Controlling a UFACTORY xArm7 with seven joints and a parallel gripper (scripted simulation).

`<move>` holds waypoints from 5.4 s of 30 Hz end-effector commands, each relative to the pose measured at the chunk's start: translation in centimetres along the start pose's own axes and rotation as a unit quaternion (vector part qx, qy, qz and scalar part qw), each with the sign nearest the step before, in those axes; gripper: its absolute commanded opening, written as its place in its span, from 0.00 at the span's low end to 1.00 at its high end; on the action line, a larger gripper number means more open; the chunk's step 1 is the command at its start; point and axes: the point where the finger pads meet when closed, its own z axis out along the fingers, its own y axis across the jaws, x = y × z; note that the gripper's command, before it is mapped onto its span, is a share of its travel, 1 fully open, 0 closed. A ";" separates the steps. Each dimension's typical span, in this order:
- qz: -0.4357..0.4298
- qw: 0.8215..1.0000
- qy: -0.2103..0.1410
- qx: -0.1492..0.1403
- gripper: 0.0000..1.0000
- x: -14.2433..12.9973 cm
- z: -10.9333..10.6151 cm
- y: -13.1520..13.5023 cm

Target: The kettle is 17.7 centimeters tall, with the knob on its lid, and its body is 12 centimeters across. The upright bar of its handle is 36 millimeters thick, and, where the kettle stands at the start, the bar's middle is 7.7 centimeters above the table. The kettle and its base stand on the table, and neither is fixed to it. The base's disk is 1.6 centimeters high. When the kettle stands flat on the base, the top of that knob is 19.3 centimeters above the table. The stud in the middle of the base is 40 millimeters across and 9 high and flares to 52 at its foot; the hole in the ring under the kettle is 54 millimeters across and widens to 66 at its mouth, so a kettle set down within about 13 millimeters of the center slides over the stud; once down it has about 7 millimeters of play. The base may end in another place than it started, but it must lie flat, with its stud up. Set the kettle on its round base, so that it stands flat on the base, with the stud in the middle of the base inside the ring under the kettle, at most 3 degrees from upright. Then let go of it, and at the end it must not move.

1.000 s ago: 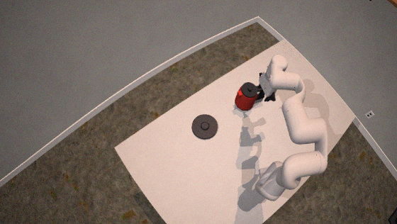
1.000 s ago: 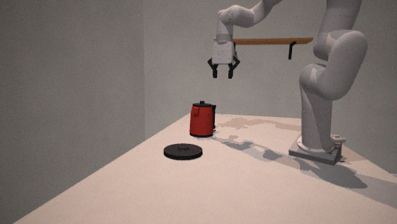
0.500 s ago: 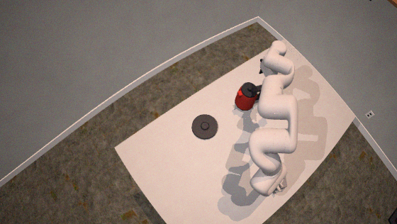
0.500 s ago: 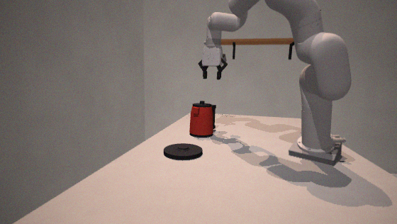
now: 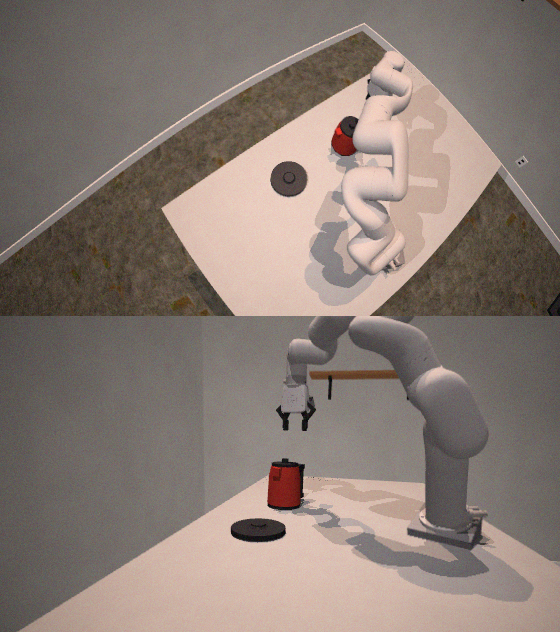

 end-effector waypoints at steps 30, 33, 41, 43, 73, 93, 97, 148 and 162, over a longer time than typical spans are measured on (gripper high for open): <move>0.000 1.000 0.002 0.003 0.81 0.1 -0.1 -0.1; 0.000 1.000 0.002 0.003 0.81 0.1 -0.1 -0.1; 0.000 1.000 0.002 0.003 0.81 0.1 0.0 -0.1; 0.000 1.000 0.002 0.003 0.81 0.1 0.0 -0.1; 0.000 1.000 0.002 0.003 0.81 0.2 9.7 -0.1; 0.000 1.000 0.002 0.003 0.81 0.2 12.5 -0.2; 0.000 1.000 0.002 0.003 0.81 0.2 12.5 -0.2; 0.000 1.000 0.002 0.003 0.81 0.3 12.5 -0.3; 0.000 1.000 0.002 0.003 0.81 0.3 12.5 -0.3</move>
